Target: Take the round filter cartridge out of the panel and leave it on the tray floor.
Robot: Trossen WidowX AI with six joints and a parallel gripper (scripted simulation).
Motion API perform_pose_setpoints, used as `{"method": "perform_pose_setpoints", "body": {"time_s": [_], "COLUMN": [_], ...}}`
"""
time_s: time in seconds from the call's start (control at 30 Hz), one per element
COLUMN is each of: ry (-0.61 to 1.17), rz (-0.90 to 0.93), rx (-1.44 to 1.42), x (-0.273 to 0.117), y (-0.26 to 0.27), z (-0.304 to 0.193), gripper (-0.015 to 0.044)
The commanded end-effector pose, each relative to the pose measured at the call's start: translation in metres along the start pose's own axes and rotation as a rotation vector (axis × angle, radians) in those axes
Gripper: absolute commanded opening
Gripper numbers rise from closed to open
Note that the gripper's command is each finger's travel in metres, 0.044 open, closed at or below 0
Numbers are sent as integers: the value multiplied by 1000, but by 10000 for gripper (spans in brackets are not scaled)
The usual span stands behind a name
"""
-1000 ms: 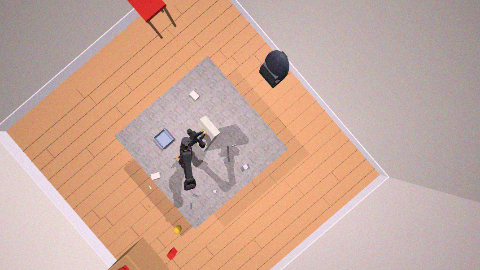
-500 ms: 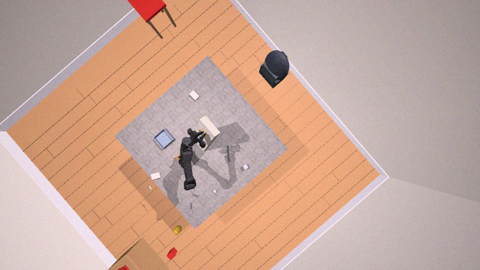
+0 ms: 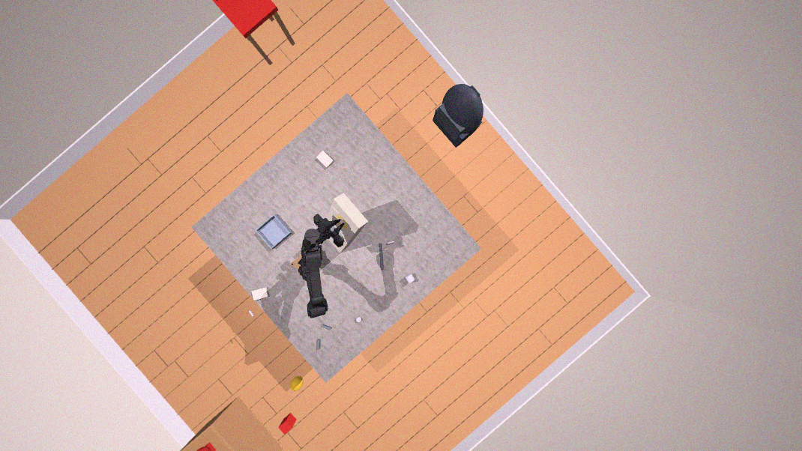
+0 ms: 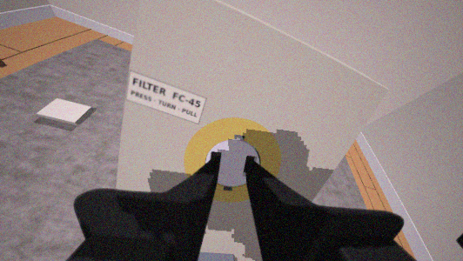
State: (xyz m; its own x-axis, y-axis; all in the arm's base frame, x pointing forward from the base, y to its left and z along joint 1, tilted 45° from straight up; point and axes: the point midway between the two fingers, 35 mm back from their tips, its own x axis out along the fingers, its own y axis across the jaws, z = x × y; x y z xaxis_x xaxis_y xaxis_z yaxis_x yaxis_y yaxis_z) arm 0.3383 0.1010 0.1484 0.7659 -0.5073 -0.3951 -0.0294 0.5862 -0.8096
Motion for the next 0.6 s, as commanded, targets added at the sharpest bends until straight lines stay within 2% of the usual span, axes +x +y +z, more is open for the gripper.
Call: {"method": "perform_pose_setpoints", "body": {"time_s": [0.0,0.57], "ry": [1,1], "rz": [5,5], "rx": [-3,-3], "x": [4,10], "y": [1,1], "z": [-1,-1], "gripper": [112,112]}}
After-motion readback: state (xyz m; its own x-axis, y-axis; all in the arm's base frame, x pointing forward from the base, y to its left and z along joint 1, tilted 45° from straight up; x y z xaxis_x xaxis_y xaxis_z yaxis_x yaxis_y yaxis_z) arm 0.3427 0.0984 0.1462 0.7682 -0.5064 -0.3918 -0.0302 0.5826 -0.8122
